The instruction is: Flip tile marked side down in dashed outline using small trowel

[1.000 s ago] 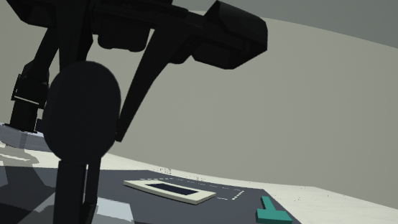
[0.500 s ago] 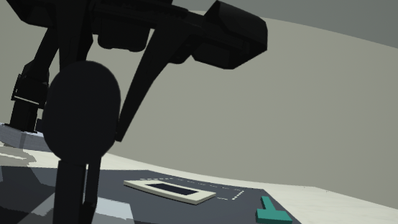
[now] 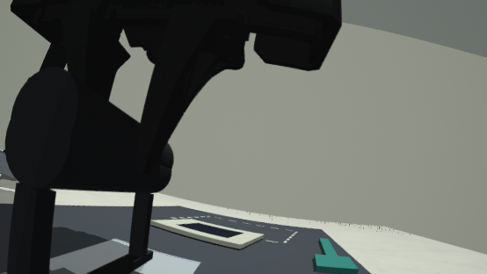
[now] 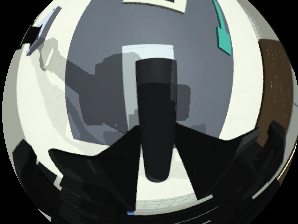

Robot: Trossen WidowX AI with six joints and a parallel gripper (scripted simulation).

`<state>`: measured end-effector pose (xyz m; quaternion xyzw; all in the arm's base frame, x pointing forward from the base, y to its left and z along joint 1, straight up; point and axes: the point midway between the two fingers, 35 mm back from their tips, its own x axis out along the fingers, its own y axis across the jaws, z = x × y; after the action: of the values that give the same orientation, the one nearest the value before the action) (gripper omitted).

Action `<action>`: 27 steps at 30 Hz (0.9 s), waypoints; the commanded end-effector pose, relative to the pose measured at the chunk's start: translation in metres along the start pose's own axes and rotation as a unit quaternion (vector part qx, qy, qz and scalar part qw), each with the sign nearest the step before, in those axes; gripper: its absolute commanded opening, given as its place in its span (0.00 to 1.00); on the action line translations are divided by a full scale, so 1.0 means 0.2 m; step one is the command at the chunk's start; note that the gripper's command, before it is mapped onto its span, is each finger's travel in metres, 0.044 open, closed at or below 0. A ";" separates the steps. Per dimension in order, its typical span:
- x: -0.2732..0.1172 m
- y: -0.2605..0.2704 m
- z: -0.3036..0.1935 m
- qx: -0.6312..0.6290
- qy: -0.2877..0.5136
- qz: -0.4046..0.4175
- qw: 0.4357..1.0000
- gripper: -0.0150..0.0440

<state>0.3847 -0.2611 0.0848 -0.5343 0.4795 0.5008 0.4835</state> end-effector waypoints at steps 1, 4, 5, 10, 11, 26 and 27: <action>0.00 0.00 0.00 0.074 -0.001 0.000 0.997 0.47; 0.00 0.00 0.00 0.108 -0.001 0.000 0.994 0.47; 0.00 0.00 0.00 0.111 -0.001 0.000 0.994 0.47; 0.00 0.00 0.00 0.111 -0.001 0.000 0.994 0.47; 0.00 0.00 0.00 0.111 -0.001 0.000 0.994 0.47; 0.00 0.00 0.00 0.111 -0.001 0.000 0.994 0.71; 0.00 0.00 0.00 0.111 -0.001 0.000 0.994 0.71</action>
<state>0.3847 -0.2612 0.0847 -0.4785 0.5311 0.4455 0.5389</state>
